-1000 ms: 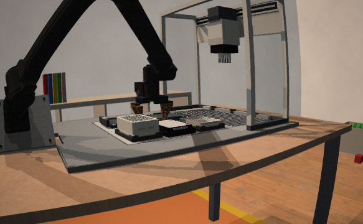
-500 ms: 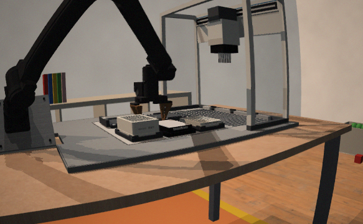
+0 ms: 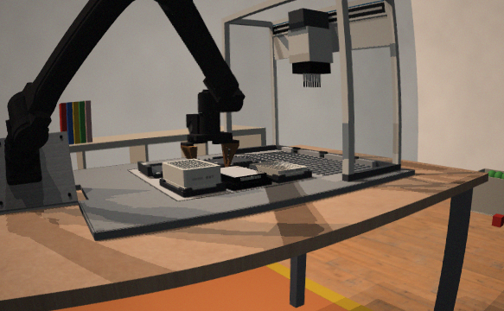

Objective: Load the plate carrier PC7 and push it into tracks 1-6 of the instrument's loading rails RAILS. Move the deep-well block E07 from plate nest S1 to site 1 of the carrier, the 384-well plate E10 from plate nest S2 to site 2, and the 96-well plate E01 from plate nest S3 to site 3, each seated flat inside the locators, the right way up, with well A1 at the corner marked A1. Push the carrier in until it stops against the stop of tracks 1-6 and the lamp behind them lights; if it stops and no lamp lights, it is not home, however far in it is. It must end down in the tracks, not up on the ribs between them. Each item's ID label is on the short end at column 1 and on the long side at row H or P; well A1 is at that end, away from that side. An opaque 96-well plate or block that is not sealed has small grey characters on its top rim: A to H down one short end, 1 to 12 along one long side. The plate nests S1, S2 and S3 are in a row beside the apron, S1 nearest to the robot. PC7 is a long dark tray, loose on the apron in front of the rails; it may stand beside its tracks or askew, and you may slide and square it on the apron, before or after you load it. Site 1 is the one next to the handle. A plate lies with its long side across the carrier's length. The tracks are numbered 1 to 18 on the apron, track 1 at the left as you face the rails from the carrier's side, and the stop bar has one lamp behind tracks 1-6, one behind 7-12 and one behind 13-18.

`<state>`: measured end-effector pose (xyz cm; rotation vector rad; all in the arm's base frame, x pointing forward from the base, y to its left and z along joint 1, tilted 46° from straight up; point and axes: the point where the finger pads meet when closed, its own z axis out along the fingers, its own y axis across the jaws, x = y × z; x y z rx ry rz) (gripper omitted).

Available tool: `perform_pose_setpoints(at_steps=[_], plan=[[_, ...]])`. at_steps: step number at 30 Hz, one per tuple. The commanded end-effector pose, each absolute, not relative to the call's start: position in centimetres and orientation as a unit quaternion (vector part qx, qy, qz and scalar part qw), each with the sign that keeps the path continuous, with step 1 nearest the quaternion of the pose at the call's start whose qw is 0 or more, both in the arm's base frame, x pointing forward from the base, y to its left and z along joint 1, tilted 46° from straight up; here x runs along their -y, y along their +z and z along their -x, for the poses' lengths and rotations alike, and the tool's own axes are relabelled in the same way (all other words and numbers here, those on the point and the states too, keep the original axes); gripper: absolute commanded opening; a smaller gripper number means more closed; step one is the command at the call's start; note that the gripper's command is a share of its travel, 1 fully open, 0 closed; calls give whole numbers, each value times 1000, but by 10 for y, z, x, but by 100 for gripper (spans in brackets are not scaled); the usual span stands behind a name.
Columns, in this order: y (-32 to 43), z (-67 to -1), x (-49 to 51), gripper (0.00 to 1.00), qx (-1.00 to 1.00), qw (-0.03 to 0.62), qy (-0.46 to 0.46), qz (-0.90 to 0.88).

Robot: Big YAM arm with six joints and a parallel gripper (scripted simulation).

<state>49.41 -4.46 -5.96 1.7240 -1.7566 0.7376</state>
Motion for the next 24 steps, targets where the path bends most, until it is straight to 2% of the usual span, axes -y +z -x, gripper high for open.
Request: perform_pose_setpoints(at_steps=[1,24], plan=[[-56,-514,15,100,645,262,286,-659],[-60,-513,8,100,643,263,285,-660]])
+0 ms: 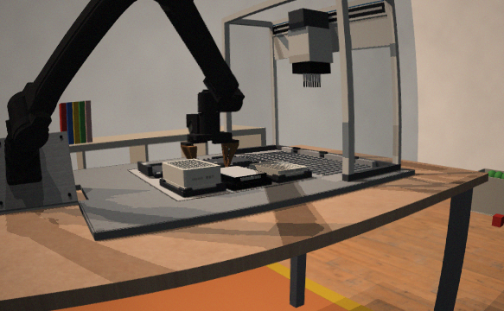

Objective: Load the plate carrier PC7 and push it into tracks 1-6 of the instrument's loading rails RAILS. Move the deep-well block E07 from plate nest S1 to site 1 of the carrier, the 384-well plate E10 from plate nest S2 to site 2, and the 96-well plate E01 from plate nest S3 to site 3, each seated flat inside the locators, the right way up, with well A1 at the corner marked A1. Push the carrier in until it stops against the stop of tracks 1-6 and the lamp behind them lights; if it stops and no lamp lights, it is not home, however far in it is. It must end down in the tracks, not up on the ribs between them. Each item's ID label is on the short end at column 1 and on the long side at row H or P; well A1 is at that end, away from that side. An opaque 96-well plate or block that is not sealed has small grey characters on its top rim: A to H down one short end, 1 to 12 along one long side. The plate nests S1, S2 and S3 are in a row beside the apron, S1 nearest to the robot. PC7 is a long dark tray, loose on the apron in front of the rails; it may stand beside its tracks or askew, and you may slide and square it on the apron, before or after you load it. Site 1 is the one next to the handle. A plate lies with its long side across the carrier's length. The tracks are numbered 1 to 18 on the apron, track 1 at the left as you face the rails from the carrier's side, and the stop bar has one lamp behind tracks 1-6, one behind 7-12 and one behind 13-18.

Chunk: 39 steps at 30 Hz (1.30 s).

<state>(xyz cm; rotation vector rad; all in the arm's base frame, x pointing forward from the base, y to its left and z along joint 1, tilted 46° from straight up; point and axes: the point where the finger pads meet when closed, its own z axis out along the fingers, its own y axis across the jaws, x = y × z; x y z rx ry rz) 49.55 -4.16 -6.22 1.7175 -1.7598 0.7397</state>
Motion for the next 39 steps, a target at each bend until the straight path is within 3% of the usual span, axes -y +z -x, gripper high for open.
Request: perform_pose_setpoints(at_steps=[1,39], plan=[[-60,-513,8,100,643,264,285,-660],[-65,-514,-2,100,649,260,287,-655]])
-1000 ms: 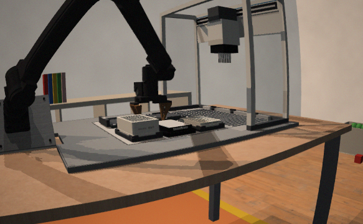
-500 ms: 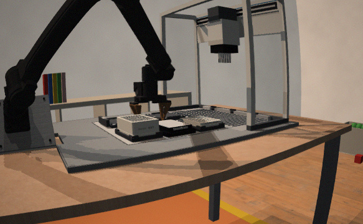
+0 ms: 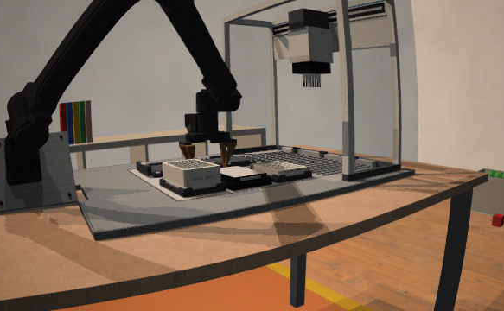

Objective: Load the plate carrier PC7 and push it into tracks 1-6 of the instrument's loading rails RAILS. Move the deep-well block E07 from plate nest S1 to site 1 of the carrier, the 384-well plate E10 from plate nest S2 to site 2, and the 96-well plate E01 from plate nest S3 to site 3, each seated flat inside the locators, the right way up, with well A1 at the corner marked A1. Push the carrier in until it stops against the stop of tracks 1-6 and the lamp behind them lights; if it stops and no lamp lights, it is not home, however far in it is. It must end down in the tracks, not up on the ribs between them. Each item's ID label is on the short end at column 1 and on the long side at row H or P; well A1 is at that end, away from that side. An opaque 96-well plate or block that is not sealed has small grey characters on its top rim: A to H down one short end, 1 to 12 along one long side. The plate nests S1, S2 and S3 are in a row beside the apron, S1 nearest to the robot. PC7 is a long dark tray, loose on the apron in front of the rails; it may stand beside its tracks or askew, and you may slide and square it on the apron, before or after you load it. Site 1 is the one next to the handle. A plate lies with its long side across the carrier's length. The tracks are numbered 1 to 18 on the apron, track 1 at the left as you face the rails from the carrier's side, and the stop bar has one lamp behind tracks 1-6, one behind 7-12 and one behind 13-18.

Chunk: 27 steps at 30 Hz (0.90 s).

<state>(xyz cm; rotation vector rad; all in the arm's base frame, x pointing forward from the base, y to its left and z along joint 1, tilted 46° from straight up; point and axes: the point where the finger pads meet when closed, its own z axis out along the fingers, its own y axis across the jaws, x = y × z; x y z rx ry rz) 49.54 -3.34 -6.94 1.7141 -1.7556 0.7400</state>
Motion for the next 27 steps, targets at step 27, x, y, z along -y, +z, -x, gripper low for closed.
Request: perform_pose_setpoints(at_steps=[27], plan=[[-71,-514,-8,100,650,260,288,-653]])
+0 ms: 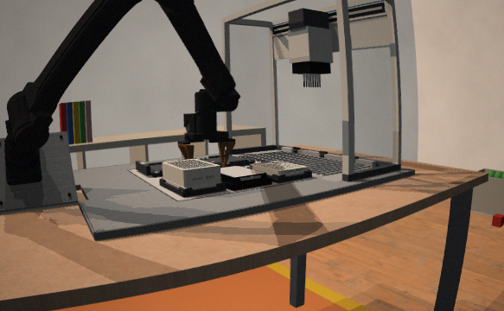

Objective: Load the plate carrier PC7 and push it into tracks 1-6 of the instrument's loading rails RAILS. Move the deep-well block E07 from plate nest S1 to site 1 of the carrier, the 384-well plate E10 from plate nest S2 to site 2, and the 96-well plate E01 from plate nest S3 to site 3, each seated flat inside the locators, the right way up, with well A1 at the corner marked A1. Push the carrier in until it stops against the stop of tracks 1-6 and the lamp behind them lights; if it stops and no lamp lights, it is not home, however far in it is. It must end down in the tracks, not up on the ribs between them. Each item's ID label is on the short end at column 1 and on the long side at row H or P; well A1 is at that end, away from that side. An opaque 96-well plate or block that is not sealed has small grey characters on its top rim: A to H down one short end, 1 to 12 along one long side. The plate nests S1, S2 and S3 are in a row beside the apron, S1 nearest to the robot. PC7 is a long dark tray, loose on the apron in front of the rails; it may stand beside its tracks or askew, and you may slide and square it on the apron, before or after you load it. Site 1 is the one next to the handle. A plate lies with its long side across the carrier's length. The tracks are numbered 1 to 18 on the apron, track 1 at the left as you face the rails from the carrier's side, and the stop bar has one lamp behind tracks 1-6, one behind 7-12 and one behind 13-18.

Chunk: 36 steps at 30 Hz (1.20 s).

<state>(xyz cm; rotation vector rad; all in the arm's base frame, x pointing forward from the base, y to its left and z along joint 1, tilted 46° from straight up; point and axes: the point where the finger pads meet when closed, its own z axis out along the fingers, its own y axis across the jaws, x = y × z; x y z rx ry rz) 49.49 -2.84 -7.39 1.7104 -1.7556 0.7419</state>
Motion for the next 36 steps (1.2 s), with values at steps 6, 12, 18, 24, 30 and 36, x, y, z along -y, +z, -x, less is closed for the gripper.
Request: perform_pose_setpoints(at_steps=[6,12,18,24,30,36], plan=[[-71,-514,-10,100,651,259,288,-653],[-71,-515,-11,100,651,257,289,-653],[-75,-514,-13,100,652,258,288,-652],[-75,-514,-14,100,652,258,288,-652],[-75,-515,-15,100,652,257,289,-652],[-79,-514,-16,100,652,257,289,-652]])
